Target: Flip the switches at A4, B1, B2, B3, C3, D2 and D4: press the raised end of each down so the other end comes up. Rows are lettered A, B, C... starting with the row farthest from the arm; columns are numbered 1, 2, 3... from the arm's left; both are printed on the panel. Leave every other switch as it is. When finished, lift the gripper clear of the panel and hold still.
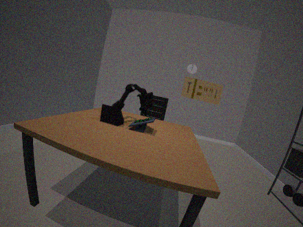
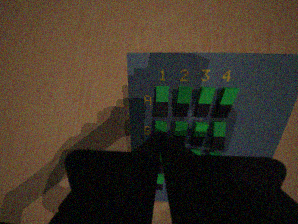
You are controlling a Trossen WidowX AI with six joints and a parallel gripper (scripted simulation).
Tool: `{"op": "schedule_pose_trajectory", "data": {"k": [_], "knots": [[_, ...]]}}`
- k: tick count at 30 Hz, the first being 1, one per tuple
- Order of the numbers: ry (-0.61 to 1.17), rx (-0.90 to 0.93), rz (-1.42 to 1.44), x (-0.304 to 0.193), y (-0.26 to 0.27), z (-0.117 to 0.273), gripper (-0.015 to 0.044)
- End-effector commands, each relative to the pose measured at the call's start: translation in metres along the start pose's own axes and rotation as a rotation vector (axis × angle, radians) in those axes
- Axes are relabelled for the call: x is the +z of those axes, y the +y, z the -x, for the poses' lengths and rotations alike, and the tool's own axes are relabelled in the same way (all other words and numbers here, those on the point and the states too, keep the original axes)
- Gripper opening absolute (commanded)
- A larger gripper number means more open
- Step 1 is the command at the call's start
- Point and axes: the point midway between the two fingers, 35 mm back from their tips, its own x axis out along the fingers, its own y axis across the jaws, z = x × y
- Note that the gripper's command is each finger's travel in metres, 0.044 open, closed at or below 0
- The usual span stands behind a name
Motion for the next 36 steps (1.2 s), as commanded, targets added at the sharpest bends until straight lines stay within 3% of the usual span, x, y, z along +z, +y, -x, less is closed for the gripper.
{"op": "schedule_pose_trajectory", "data": {"k": [1,36], "knots": [[0.003,-0.004,-0.007,-0.001,-0.001,-0.004,0.0],[0.003,-0.004,-0.006,-0.001,-0.001,-0.018,0.0]]}}
